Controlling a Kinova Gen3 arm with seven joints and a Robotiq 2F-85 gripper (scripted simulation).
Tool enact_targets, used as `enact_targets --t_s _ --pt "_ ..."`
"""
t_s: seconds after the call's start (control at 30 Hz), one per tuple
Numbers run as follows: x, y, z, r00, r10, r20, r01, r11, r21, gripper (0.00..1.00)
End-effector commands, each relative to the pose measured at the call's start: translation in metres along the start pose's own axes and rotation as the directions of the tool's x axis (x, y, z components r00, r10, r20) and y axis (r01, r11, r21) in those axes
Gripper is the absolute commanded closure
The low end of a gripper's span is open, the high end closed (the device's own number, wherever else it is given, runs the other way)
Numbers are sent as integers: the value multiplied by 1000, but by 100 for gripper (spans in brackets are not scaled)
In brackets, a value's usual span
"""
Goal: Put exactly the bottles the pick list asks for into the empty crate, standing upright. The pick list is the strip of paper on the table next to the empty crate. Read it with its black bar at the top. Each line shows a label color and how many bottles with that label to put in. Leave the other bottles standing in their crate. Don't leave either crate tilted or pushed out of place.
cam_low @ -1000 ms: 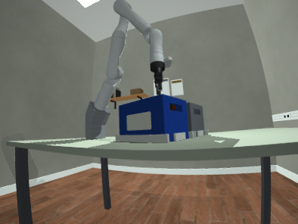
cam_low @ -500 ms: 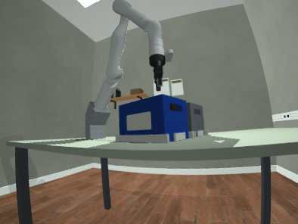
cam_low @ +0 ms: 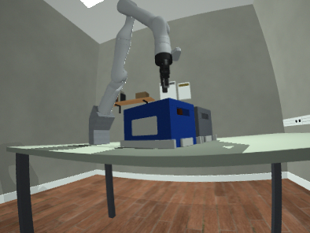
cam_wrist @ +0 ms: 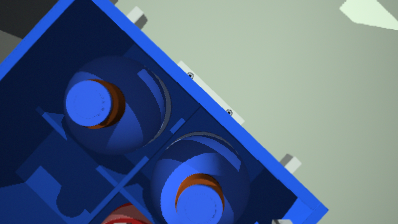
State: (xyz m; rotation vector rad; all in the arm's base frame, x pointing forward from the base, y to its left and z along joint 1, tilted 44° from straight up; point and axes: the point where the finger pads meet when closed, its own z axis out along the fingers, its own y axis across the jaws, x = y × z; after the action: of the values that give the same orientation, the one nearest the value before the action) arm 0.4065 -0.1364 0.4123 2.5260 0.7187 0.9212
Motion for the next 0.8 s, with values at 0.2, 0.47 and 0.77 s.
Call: enact_targets --t_s 0.2,0.47,0.77 --pt "0 0 6 1000 0 -1 0 1000 -1 33" --pt "0 0 17 1000 0 -1 0 1000 -1 33" --pt "0 0 26 1000 0 -1 0 1000 -1 33"
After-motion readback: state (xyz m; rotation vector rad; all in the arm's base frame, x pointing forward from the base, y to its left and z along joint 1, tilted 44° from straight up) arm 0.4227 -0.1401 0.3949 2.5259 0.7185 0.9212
